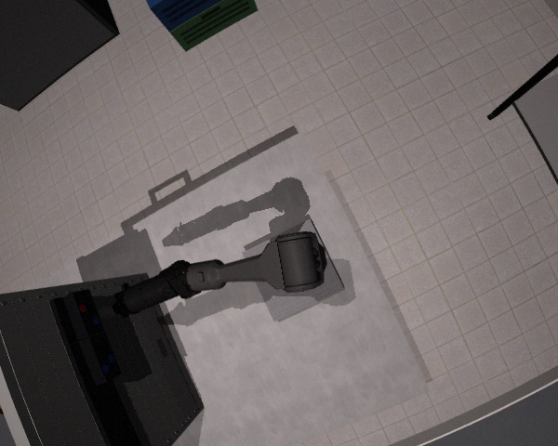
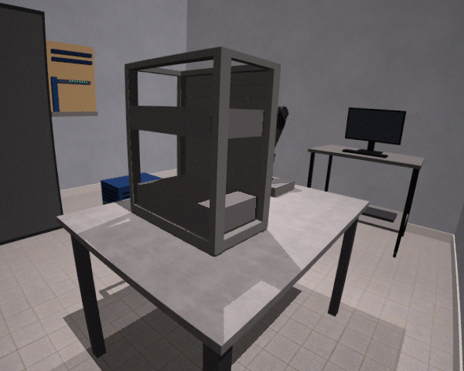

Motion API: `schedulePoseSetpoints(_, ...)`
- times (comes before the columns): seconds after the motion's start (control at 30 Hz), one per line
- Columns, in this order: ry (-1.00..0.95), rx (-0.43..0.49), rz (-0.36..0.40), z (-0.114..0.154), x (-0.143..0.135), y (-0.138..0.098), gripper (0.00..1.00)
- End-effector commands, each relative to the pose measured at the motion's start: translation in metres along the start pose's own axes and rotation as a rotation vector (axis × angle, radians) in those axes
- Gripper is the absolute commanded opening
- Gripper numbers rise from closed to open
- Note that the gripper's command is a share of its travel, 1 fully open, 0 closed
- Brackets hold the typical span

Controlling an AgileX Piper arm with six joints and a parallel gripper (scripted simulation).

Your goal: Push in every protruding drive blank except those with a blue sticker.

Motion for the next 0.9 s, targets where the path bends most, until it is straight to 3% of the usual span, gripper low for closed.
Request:
schedulePoseSetpoints(0.0, -0.033, 0.0, -0.008, 0.0, 0.002, -0.002, 0.0)
schedulePoseSetpoints(0.47, -0.271, -0.004, -0.024, -0.005, 0.006, -0.008, 0.0)
schedulePoseSetpoints(0.87, -0.606, -0.013, -0.043, -0.01, 0.011, -0.017, 0.0)
Point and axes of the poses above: the point where the finger pads meet when closed, its own y axis out along the fingers, its own x axis across the jaws, z = x × y, the point moved 6 cm from there along -y, back along the fingers, and after that the axes turned 4 degrees about y, right-handed, at the moved point
